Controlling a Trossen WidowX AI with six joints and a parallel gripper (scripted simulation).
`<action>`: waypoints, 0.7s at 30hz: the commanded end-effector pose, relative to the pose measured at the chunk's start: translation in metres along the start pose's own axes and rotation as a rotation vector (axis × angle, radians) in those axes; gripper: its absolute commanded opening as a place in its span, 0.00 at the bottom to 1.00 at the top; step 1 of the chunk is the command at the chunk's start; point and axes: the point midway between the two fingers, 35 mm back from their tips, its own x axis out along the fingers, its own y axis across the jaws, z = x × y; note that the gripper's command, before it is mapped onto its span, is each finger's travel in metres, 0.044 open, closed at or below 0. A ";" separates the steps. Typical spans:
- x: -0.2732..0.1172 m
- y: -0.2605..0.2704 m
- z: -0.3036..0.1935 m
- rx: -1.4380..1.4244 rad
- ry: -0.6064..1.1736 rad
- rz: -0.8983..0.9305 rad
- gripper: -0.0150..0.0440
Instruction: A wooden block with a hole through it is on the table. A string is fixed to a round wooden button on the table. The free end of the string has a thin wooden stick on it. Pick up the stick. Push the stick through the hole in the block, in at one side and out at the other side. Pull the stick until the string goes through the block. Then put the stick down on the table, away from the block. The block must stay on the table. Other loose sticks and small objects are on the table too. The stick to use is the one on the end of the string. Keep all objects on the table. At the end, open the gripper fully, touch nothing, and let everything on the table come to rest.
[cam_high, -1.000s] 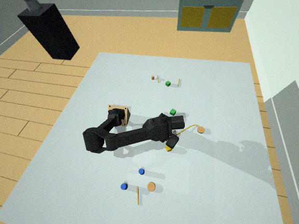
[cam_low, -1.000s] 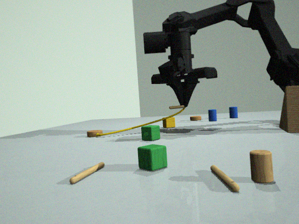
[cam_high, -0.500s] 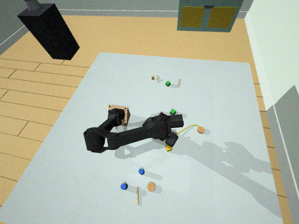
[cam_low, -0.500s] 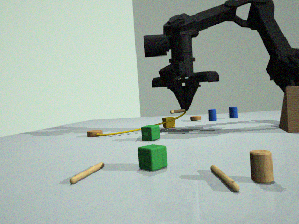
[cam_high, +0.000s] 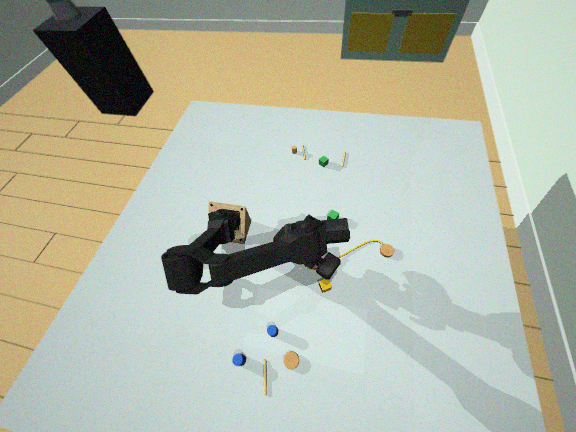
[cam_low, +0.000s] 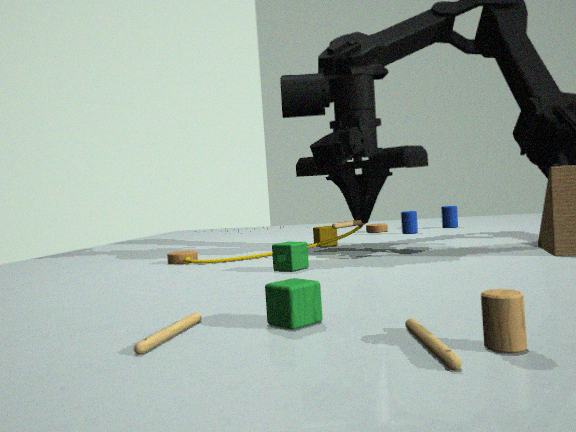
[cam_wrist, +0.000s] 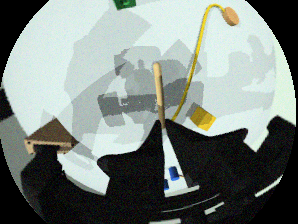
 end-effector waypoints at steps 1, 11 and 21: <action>0.005 0.005 0.002 0.000 0.008 0.001 0.25; 0.014 0.015 0.006 -0.001 0.008 0.001 0.25; 0.022 0.024 0.009 -0.001 0.009 0.001 0.25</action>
